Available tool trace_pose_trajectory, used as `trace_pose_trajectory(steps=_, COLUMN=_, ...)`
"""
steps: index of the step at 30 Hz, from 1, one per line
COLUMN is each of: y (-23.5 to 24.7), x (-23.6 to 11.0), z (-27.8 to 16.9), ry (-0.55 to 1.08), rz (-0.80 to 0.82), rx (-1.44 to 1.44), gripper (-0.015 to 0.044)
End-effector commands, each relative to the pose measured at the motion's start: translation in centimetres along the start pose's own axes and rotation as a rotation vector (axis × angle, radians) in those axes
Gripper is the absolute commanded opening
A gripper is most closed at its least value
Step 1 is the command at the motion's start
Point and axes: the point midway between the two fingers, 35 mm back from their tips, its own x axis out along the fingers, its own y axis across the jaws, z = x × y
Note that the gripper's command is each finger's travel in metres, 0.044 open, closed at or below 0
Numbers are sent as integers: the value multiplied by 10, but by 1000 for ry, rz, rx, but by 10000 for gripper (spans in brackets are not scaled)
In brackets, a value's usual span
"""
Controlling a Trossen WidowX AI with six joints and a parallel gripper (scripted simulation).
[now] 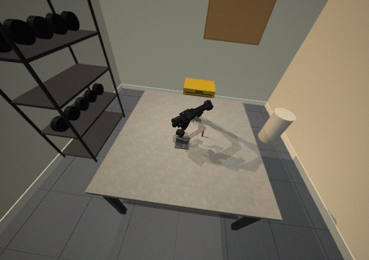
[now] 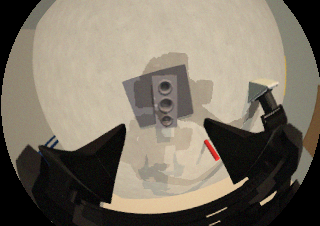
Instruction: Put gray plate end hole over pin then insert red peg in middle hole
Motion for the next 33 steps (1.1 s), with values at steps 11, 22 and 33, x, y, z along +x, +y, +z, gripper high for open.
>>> trace_pose_trajectory(steps=11, y=-47, x=-17, z=-79, ry=-1, rz=-12, rx=-281, gripper=440)
trace_pose_trajectory(steps=22, y=-143, x=8, z=-156, ry=15, rz=-27, rx=-704, gripper=440)
trace_pose_trajectory(steps=33, y=-145, x=23, z=-156, ry=15, rz=-27, rx=-704, gripper=440)
